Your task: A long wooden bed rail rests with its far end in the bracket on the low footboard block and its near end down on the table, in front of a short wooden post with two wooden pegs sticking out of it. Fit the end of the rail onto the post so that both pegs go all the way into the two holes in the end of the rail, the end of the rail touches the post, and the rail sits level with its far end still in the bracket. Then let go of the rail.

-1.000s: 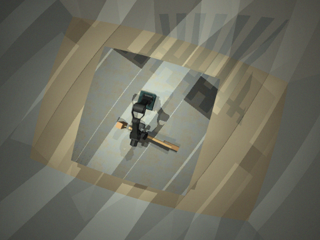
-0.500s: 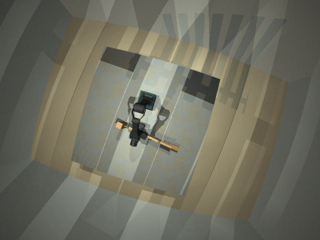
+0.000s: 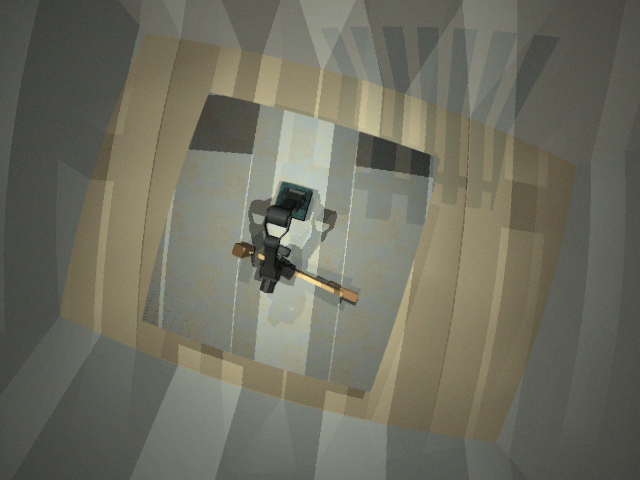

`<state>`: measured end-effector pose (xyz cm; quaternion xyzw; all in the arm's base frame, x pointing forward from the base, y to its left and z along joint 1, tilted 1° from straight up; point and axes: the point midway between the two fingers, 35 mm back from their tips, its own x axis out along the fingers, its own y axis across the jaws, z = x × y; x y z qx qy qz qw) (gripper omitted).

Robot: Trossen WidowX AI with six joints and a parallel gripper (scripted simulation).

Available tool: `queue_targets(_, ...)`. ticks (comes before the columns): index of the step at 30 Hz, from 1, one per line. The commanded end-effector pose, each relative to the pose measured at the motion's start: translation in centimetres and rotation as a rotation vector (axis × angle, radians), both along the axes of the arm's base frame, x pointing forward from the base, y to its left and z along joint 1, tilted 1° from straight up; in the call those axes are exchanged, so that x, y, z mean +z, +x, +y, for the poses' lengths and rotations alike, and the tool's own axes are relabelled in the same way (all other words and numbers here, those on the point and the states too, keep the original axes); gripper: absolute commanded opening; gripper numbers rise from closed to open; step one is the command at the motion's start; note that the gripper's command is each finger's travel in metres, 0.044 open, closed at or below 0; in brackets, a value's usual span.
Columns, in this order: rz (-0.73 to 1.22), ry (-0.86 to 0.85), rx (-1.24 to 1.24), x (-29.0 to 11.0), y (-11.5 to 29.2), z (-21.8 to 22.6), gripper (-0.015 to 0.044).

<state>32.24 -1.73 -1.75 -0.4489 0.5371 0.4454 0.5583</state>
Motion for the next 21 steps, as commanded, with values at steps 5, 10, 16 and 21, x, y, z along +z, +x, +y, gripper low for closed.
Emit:
queue_targets(5,0.000,-0.005,0.004,0.3,0.0,0.0,0.0000)
queue_targets(10,0.000,-0.005,0.004,0.5,0.0,0.0,0.0000)
queue_targets(16,0.000,-0.005,0.004,0.8,0.1,0.0,0.0000)
queue_targets(21,0.000,-0.005,0.004,1.1,0.1,0.0,0.0000)
